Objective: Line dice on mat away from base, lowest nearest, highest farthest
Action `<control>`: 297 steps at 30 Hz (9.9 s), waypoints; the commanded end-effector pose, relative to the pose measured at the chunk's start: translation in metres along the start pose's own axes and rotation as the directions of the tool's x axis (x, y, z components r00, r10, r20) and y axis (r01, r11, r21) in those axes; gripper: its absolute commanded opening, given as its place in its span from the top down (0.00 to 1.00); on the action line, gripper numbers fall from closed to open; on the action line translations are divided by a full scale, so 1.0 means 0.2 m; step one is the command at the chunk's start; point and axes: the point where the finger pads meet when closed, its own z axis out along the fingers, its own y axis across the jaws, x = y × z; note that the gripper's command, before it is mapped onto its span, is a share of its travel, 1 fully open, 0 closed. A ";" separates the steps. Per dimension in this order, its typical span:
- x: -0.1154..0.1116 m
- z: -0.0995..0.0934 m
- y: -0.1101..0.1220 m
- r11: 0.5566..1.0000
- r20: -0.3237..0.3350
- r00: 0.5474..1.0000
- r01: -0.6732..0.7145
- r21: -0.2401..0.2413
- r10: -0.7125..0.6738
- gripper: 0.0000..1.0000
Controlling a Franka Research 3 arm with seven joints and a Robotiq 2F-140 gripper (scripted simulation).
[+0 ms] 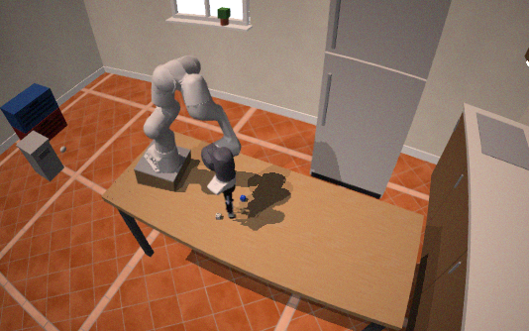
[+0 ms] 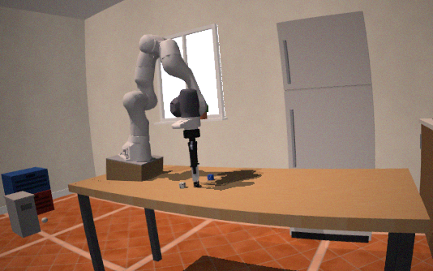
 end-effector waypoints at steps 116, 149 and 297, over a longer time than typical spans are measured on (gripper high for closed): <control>0.01 0.10 0.00 1.000 0.001 1.000 0.002 0.001 -0.002 0.87; -0.19 -0.35 0.11 0.987 0.000 0.987 -0.160 0.004 0.160 0.87; -0.54 0.11 0.39 0.898 0.002 0.898 -0.439 0.000 0.439 0.87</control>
